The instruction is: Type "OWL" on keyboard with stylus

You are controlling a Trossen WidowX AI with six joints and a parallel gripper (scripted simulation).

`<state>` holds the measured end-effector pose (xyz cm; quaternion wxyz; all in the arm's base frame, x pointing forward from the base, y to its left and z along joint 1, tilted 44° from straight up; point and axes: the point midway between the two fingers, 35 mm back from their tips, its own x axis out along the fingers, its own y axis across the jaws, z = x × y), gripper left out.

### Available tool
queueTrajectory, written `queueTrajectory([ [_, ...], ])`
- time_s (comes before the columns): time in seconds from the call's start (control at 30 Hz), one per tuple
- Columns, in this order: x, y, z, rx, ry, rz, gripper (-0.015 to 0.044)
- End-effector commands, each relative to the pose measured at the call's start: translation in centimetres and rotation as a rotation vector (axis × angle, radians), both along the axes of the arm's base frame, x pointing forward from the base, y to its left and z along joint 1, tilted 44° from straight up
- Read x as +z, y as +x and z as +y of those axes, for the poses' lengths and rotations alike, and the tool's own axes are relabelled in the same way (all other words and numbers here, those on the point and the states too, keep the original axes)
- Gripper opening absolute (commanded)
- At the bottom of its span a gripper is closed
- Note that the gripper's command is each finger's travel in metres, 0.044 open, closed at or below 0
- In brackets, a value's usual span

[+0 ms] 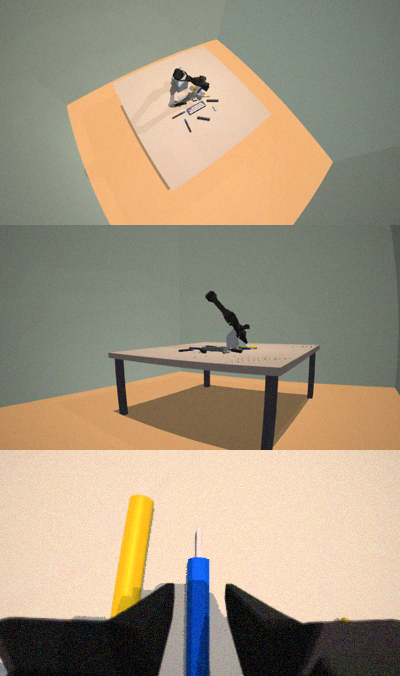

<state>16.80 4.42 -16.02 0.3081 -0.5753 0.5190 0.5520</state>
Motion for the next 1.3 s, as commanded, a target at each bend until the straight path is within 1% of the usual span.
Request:
queueTrajectory([
  [0.0, -0.2, 0.0, -0.3, 0.004, -0.004, 0.001, 0.015],
  [1.27, -2.3, 0.1, -2.4, 0.004, -0.006, 0.002, 0.015],
])
